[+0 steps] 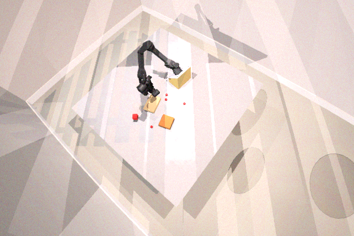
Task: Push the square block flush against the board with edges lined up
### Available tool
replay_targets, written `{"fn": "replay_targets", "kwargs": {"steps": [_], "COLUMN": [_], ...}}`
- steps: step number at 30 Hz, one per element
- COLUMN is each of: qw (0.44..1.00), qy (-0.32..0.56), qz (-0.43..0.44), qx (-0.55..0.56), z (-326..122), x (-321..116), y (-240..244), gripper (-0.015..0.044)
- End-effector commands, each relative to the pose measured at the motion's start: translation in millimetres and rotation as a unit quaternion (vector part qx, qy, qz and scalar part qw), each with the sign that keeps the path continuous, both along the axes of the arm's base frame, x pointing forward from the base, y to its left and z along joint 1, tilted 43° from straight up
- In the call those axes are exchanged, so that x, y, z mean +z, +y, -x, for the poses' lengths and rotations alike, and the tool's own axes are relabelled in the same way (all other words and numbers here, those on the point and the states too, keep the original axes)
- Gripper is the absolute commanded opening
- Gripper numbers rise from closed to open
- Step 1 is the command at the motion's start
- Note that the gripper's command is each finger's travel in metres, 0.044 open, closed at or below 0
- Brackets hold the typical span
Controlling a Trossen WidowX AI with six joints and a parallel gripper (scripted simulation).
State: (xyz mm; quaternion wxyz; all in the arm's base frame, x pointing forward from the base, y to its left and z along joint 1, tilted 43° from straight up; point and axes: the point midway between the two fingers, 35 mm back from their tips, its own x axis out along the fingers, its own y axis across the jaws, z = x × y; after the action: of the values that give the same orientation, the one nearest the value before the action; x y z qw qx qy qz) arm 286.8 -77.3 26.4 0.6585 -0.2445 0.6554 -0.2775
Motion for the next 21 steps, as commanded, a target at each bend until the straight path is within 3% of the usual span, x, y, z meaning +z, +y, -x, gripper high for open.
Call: {"fn": "replay_targets", "kwargs": {"steps": [1, 9, 14, 21], "qw": [0.998, 0.982, 0.982, 0.982], "qy": [0.045, 0.13, 0.132, 0.133], "qz": [-0.003, -0.005, -0.006, -0.003], "qx": [0.044, 0.134, 0.136, 0.136], "z": [14.1, 39.7, 40.1, 42.8], "x": [-8.4, -22.0, -24.0, -61.8], "y": [0.0, -1.2, -2.8, -39.5], "gripper": [0.0, 0.0, 0.0, 0.0]}}
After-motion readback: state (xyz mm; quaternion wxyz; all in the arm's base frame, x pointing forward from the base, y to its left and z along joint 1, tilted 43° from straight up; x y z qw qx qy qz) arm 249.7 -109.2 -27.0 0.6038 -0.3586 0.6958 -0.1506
